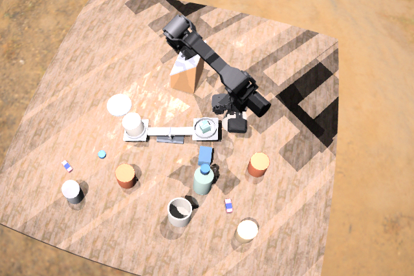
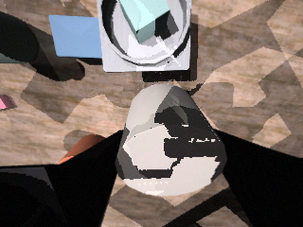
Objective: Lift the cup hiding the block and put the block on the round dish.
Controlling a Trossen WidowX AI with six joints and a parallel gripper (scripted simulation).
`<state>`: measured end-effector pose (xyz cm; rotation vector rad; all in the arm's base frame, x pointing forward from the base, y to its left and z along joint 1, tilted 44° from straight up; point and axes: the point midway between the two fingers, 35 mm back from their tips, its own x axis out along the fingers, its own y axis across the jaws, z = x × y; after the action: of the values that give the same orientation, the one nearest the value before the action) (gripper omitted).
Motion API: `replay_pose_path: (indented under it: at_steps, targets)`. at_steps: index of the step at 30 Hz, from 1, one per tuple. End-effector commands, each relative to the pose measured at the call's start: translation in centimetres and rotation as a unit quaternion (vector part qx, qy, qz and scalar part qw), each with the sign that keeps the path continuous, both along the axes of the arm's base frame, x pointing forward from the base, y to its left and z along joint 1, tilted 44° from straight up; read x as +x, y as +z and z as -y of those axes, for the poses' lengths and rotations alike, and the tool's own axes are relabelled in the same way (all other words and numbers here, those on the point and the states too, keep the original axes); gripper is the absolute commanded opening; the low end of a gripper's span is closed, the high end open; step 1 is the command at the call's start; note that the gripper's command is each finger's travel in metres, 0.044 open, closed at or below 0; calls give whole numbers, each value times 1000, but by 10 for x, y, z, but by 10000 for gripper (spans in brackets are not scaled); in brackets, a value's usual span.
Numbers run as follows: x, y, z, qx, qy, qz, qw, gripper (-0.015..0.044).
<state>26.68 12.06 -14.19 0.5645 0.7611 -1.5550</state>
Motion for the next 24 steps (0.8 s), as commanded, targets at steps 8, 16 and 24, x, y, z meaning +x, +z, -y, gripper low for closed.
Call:
replay_pose_path:
  at_steps: [8, 16, 24]
  targets:
    - [-23, -45, -4, 0, -2, 0, 1000, 0]
    - [-26, -66, 15, 0, -2, 1, 1000, 0]
    - [-28, -74, 23, -1, -2, 1, 1000, 0]
